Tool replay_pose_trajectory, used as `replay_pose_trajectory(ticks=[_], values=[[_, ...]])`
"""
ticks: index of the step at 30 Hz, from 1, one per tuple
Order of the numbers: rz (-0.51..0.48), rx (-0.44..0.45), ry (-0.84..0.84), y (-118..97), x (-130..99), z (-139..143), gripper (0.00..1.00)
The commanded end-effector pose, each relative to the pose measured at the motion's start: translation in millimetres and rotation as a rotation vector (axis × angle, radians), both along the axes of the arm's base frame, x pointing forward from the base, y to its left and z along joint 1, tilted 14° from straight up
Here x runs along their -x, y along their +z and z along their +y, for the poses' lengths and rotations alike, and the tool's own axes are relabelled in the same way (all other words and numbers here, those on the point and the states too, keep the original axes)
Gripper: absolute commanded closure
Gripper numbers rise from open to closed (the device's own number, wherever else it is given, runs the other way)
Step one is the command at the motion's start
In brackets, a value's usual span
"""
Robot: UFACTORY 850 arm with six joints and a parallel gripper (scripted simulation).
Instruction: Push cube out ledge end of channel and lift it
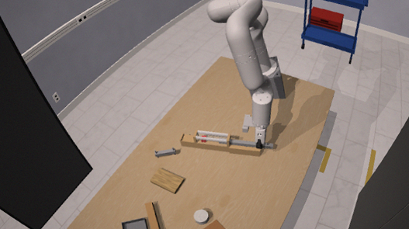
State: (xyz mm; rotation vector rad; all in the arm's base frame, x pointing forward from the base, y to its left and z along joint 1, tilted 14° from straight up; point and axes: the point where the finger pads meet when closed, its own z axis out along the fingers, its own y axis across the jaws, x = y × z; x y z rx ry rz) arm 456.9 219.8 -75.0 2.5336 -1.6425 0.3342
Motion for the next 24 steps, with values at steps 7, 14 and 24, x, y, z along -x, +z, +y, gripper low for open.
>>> replay_pose_trajectory(ticks=[7,14,24], values=[[-0.002,-0.001,0.0,4.9,-7.8,-15.4,1.0],[-0.002,-0.001,0.0,9.7,-15.8,-33.2,1.0],[-0.002,-0.001,0.0,15.7,-25.6,-55.3,1.0]])
